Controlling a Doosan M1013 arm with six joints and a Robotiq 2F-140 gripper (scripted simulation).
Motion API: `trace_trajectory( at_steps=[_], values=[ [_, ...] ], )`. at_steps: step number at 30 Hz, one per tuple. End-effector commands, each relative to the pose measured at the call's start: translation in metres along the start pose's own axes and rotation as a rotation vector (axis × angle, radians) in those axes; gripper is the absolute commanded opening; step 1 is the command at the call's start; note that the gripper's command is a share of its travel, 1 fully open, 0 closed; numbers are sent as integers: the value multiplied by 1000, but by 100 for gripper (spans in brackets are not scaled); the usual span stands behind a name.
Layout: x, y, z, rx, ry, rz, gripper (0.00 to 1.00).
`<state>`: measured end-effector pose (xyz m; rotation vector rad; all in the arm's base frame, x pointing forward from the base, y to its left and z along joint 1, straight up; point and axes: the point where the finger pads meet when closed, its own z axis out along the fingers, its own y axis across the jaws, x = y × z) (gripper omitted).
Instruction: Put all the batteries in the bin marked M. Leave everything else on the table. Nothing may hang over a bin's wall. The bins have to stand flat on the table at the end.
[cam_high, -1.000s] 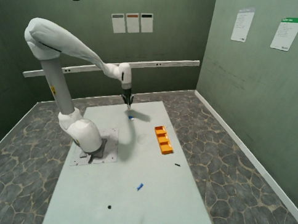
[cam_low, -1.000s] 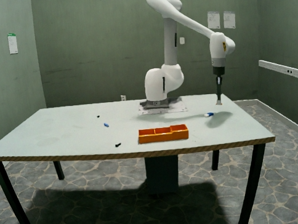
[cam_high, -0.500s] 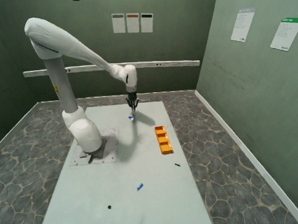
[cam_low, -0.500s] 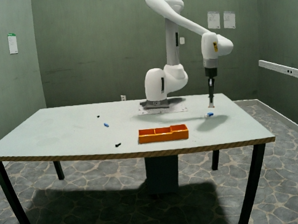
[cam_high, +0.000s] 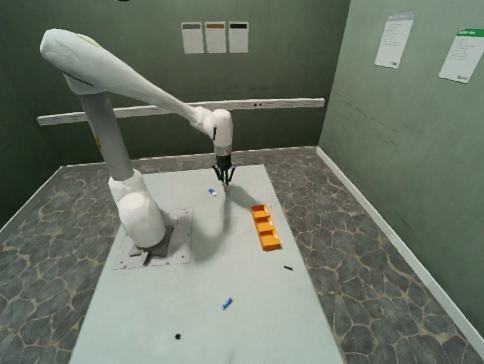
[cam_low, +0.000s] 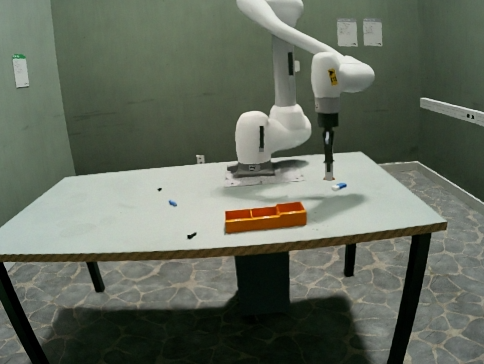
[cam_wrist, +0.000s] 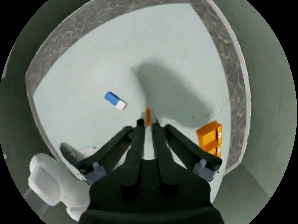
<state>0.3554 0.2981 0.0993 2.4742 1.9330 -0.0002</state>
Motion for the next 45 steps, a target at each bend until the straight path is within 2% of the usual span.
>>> trace_trajectory(
  at_steps=[1,13,15,30,32,40,45],
  values=[
    [-10,15,0,1,2,-1,12],
    [-53,73,0,1,2,-1,12],
    [-53,73,0,1,2,-1,12],
    [-106,146,0,0,2,-1,12],
    [-106,146,0,0,2,-1,12],
    [-133,182,0,0,2,-1,12],
    [-151,206,0,0,1,-212,12]
  ],
)
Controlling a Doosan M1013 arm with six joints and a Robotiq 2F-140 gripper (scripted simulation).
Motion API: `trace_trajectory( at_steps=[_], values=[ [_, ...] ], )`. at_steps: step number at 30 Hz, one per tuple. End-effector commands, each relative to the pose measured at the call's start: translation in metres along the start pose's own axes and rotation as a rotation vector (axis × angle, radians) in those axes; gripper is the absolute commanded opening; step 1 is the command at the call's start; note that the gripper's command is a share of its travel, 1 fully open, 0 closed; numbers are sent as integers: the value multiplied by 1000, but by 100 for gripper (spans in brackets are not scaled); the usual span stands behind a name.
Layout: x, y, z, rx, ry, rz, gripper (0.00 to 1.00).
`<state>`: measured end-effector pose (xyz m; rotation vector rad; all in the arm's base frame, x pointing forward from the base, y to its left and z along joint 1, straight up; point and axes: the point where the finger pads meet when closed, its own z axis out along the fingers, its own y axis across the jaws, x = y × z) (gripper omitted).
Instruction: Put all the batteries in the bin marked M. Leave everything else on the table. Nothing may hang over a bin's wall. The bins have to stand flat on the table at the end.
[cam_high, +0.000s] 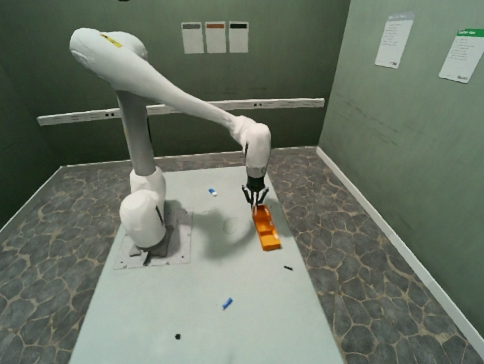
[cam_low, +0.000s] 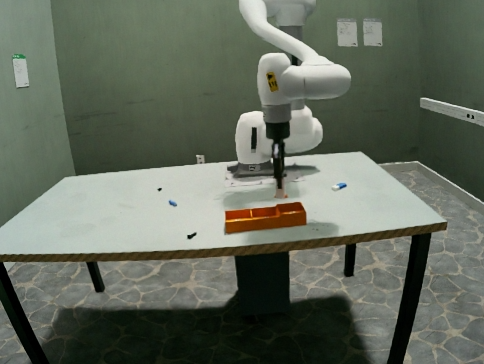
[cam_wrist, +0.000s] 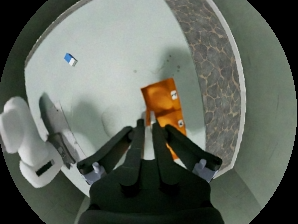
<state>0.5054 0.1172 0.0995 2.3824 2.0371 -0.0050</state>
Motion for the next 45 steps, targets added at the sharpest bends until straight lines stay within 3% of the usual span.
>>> trace_trajectory(
  at_steps=[1,6,12,28,45],
  values=[
    [-17,20,0,1,6,-157,12],
    [-29,33,0,1,7,-306,12],
    [-48,56,0,1,7,-306,12],
    [-47,54,0,1,7,-306,12],
    [-46,54,30,1,7,-306,12]
  ],
)
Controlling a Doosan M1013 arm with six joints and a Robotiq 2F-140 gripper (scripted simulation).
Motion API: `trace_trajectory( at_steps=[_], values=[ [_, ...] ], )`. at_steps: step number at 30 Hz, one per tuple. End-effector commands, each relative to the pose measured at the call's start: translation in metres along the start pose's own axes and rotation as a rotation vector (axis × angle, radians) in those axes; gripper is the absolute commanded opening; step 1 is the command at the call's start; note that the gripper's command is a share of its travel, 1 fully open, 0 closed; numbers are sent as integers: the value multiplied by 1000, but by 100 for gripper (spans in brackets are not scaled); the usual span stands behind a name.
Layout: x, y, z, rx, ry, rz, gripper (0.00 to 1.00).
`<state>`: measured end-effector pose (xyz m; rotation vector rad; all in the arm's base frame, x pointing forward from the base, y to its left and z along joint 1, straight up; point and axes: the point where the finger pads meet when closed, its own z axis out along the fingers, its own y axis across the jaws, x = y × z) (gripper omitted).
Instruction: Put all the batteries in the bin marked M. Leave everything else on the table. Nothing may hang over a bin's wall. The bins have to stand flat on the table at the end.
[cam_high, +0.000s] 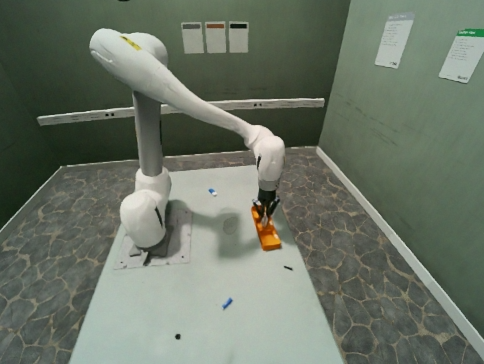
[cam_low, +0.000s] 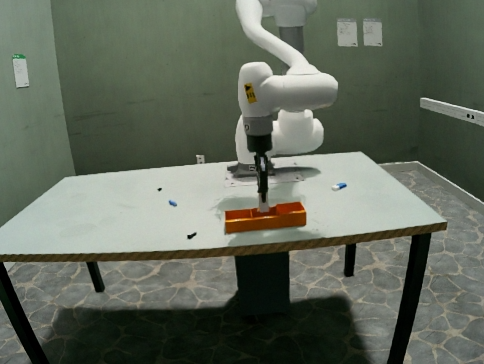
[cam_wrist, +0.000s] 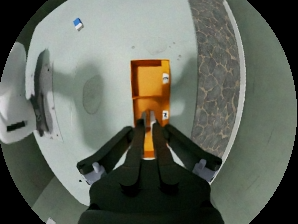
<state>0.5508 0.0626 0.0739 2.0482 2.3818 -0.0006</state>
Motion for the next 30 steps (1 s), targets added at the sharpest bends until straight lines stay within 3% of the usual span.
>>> trace_trajectory(
  at_steps=[1,13,24,25,30],
  values=[
    [0,1,6,-1,0,0,12],
    [0,0,25,-1,0,0,12],
    [1,0,25,-1,0,0,12],
    [1,0,25,-1,0,0,23],
    [1,0,25,-1,0,0,23]
  ],
)
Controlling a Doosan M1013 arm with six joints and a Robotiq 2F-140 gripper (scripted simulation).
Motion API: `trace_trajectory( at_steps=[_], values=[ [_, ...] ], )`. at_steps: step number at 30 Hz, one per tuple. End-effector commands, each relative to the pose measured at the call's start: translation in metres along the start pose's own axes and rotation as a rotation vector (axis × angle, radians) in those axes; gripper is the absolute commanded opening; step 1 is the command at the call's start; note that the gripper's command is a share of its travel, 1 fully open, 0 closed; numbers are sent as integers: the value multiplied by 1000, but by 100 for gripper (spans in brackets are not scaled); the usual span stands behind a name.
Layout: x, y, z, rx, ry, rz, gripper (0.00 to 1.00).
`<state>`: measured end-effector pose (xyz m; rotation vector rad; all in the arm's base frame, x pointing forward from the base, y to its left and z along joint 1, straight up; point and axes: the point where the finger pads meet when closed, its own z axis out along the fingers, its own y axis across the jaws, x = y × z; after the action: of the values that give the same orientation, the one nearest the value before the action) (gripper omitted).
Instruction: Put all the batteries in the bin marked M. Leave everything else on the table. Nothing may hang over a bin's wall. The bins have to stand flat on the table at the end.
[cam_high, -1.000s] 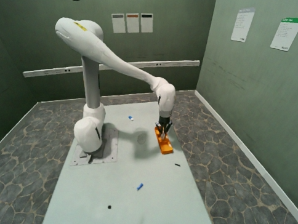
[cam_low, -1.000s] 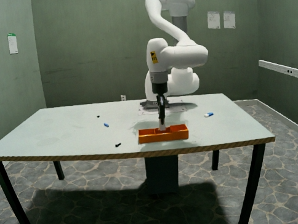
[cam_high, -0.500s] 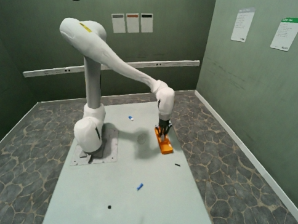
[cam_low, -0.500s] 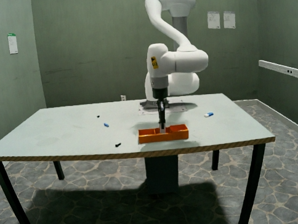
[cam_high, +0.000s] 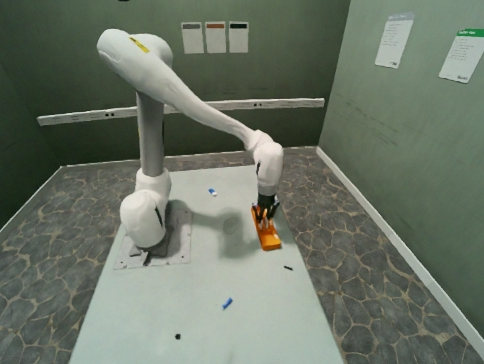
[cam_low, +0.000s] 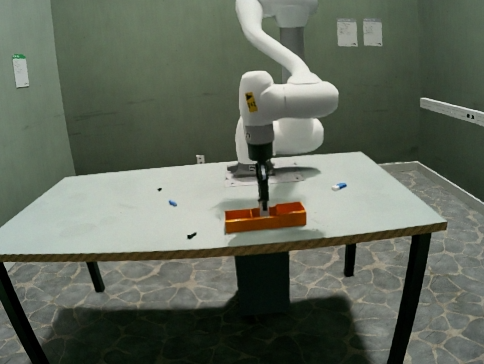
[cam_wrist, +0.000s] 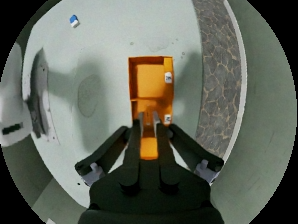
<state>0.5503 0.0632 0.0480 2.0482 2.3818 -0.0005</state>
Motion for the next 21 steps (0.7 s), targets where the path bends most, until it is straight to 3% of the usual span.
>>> trace_trajectory(
  at_steps=[1,21],
  values=[
    [0,0,-1,-1,0,0,23],
    [0,0,-10,-1,0,0,23]
  ],
)
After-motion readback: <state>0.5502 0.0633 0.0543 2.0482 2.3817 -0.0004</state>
